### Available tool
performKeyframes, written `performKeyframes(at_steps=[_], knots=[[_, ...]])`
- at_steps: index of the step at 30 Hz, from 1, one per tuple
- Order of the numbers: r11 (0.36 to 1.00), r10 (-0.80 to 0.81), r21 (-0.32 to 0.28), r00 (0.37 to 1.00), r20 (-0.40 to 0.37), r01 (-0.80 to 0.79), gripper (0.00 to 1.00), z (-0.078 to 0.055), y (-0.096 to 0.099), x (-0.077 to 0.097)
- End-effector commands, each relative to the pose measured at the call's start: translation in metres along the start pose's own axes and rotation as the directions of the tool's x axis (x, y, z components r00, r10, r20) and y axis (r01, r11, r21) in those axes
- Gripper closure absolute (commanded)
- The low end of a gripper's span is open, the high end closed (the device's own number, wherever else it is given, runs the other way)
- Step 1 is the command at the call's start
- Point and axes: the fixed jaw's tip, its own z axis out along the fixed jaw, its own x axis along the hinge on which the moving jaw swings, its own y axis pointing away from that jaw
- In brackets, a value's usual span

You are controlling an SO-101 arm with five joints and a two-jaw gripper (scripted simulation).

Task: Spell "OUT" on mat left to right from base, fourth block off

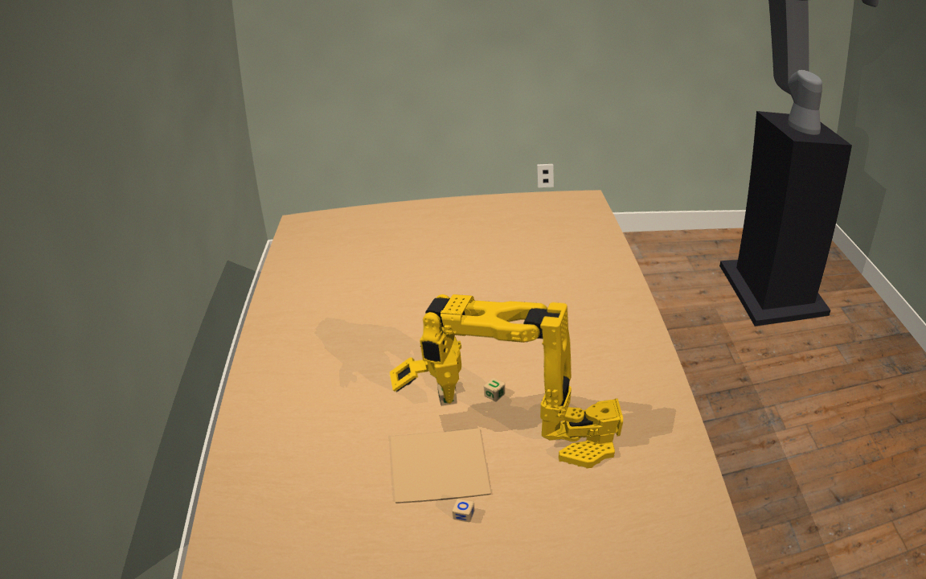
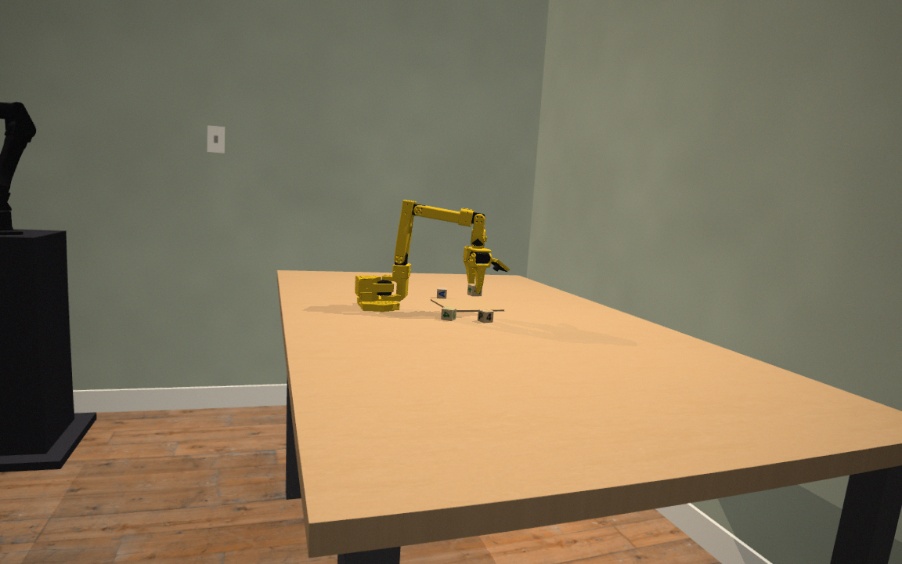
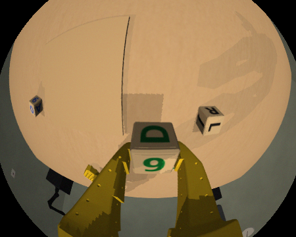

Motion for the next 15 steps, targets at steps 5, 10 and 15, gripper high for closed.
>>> performKeyframes(at_steps=[5, 10, 15], knots=[[0.945, -0.325, 0.062, 0.944, 0.054, 0.322, 1.0, -0.0108, -0.0051, -0.0019], [0.864, -0.502, 0.071, 0.864, 0.041, 0.499, 1.0, -0.0098, -0.0059, 0.0004], [0.807, -0.589, 0.075, 0.807, 0.033, 0.586, 1.0, -0.0092, -0.0064, 0.0016]])
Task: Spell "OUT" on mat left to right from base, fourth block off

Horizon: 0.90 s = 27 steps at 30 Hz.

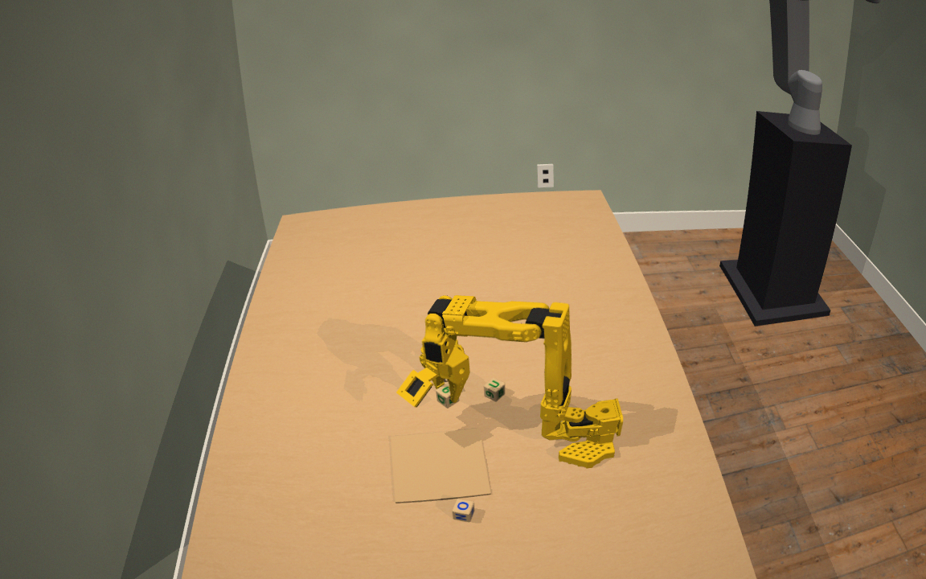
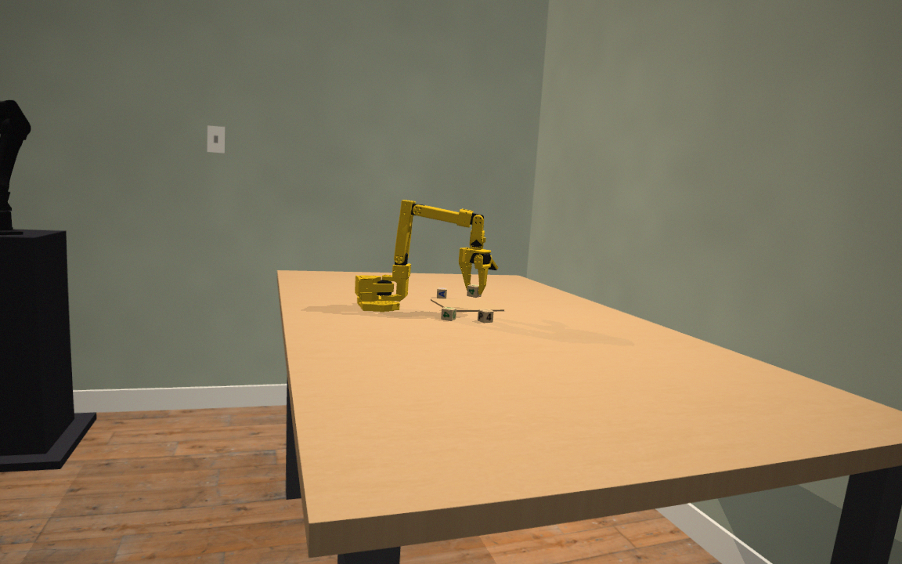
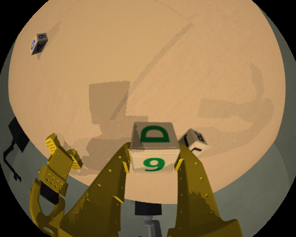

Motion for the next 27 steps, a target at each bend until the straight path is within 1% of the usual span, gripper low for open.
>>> performKeyframes(at_steps=[1, 7, 13, 27], knots=[[0.991, -0.114, 0.075, 0.993, 0.03, 0.112, 1.0, -0.0115, -0.0069, -0.0014], [0.959, -0.274, 0.079, 0.961, 0.017, 0.272, 1.0, -0.0106, -0.0068, 0.0005], [0.923, -0.378, 0.081, 0.926, 0.008, 0.376, 1.0, -0.0101, -0.0069, 0.0018], [0.892, -0.447, 0.081, 0.895, 0.002, 0.445, 1.0, -0.0097, -0.007, 0.0027]])
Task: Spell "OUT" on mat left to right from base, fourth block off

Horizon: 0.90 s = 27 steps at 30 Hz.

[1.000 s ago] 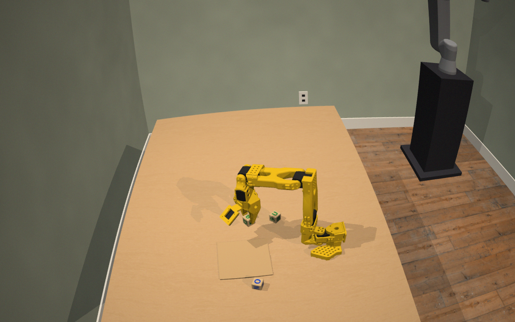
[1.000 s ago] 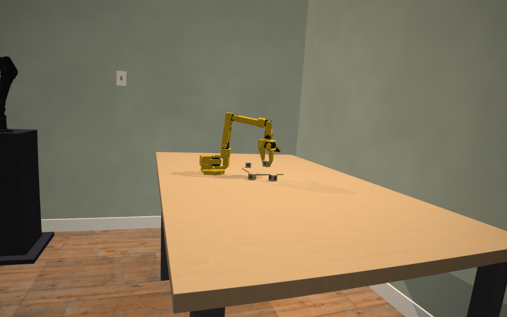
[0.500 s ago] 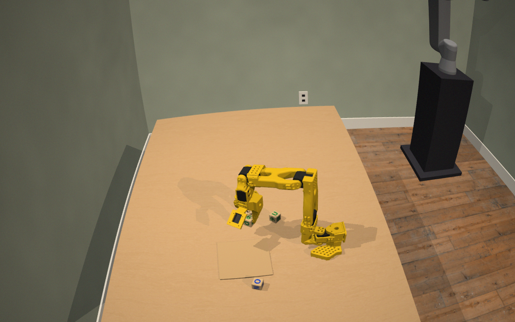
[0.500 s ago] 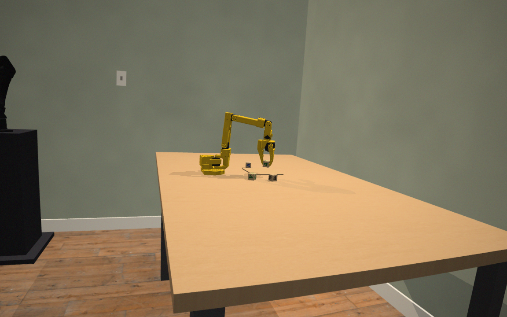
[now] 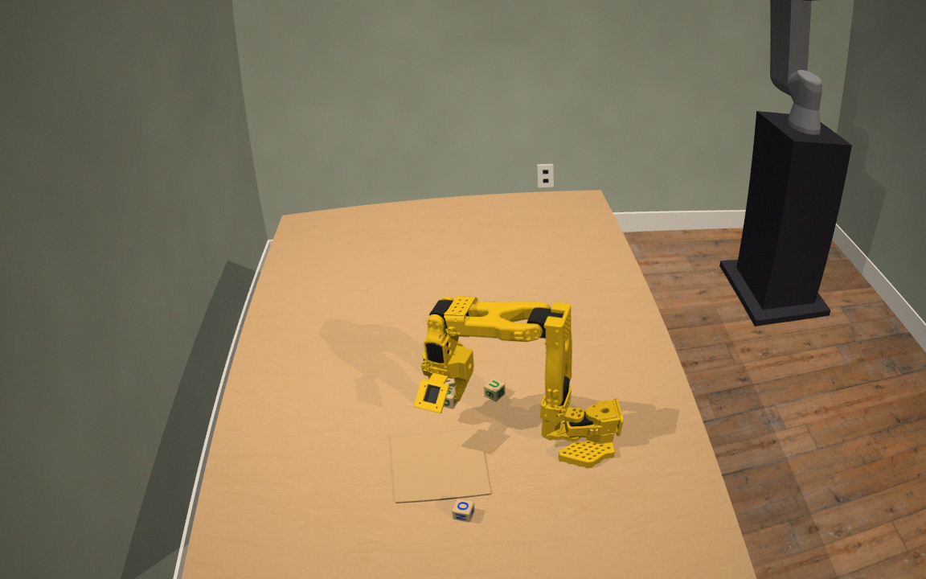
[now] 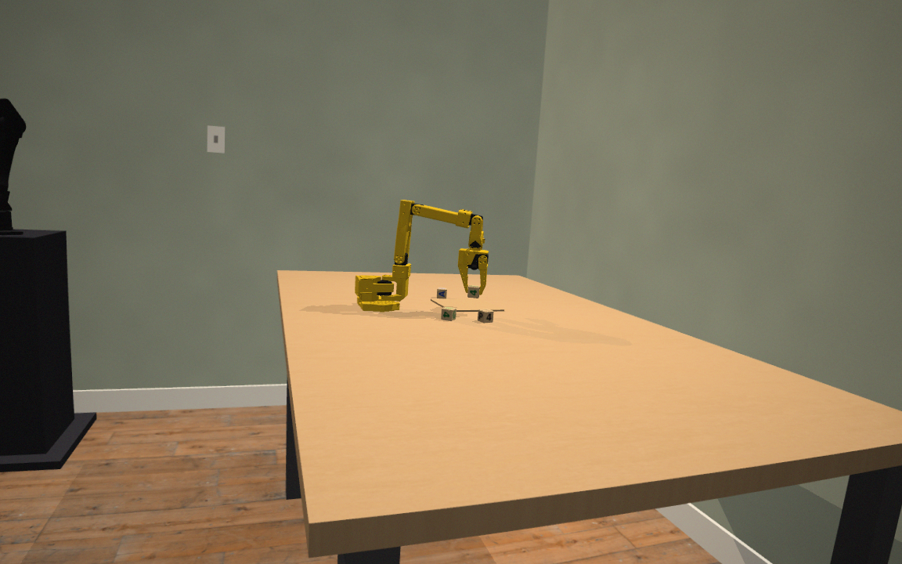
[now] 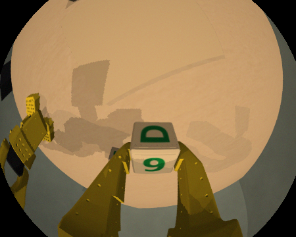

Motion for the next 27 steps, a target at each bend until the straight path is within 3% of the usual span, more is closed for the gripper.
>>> performKeyframes(at_steps=[1, 27], knots=[[0.997, -0.011, 0.079, 1.0, 0.002, 0.01, 1.0, -0.0116, -0.0076, 0.0007], [0.996, -0.013, 0.084, 1.0, 0.001, 0.013, 1.0, -0.0106, -0.0075, 0.0026]])
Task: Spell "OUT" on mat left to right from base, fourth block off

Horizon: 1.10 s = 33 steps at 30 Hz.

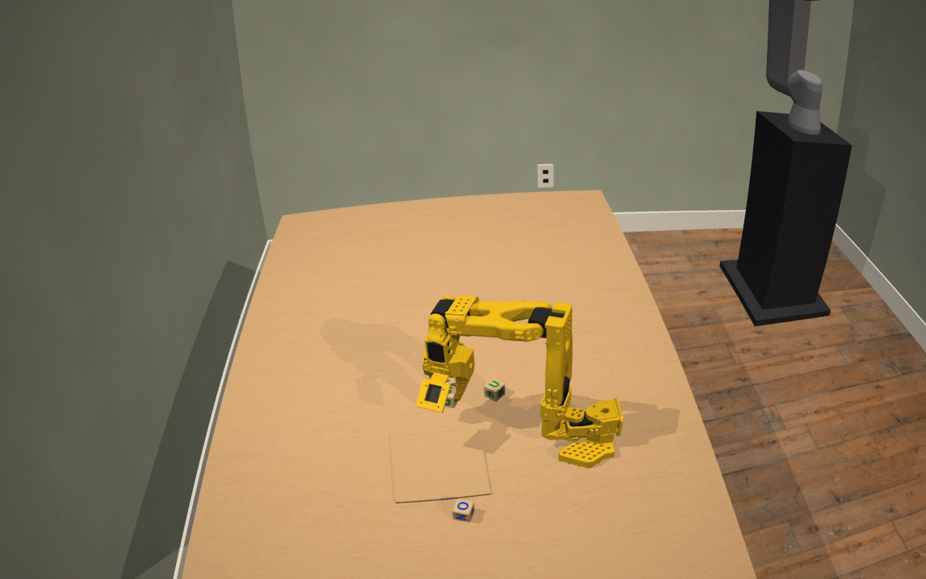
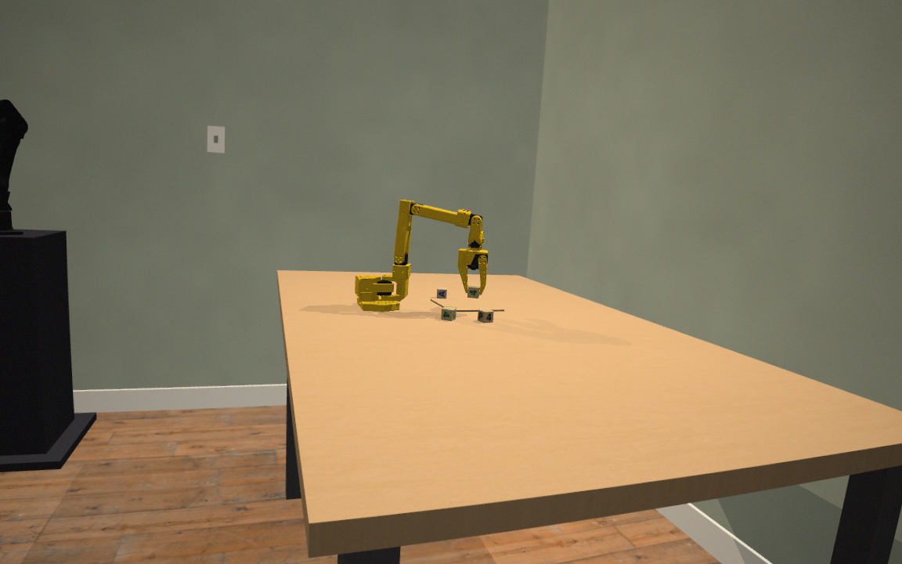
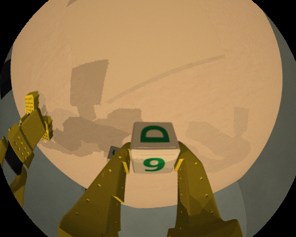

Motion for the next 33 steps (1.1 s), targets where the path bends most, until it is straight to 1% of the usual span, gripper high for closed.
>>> performKeyframes(at_steps=[1, 7, 16, 24, 33], knots=[[0.997, 0.0, 0.078, 1.0, 0.001, 0.0, 1.0, -0.01, -0.008, 0.001], [0.997, 0.0, 0.078, 1.0, 0.001, 0.0, 1.0, -0.006, -0.008, 0.001], [0.997, 0.0, 0.078, 1.0, 0.001, 0.0, 1.0, -0.005, -0.008, 0.001], [0.997, 0.0, 0.078, 1.0, 0.001, 0.0, 1.0, 0.0, -0.008, 0.001], [0.997, 0.0, 0.078, 1.0, 0.001, 0.0, 1.0, 0.001, -0.009, 0.001]])
